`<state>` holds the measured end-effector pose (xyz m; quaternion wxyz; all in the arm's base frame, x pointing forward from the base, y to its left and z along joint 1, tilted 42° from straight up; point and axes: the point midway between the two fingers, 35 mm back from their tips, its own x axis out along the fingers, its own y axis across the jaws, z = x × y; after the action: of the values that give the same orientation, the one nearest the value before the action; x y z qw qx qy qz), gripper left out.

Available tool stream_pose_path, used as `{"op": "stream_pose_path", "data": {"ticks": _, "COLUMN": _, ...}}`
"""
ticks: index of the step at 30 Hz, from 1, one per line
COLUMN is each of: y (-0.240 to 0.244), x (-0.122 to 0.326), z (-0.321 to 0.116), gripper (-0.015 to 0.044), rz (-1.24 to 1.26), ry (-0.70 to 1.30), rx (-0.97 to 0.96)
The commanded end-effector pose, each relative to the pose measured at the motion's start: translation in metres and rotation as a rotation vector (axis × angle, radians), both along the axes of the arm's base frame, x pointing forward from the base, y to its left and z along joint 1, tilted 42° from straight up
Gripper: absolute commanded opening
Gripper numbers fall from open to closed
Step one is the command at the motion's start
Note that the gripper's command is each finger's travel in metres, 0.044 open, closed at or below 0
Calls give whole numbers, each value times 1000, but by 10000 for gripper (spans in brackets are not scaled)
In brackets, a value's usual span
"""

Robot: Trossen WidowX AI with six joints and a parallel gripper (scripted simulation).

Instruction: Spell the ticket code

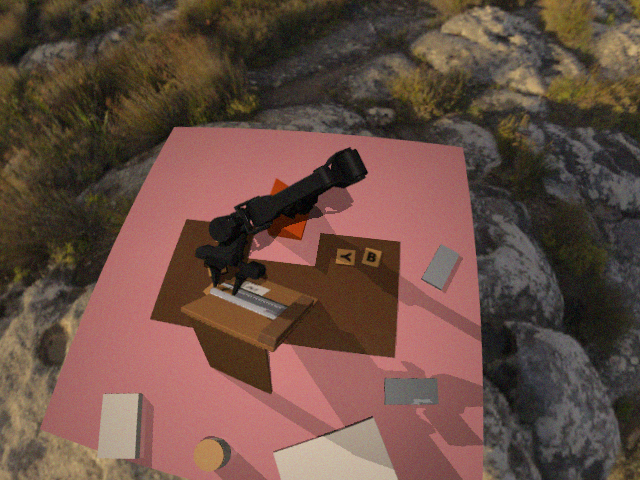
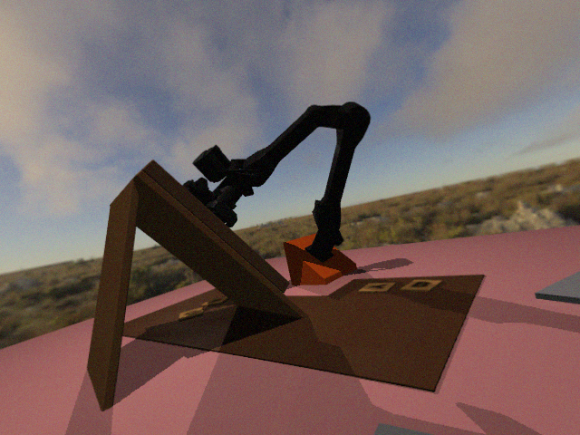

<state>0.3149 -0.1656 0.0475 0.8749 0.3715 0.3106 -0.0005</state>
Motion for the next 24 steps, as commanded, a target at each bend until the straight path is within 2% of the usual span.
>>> {"op": "stream_pose_path", "data": {"ticks": 1, "y": 2, "x": 1, "z": 2, "gripper": 0, "rz": -3, "ry": 1, "rx": -2}}
{"op": "stream_pose_path", "data": {"ticks": 24, "y": 13, "x": 4, "z": 12, "gripper": 0, "rz": -3, "ry": 1, "rx": -1}}
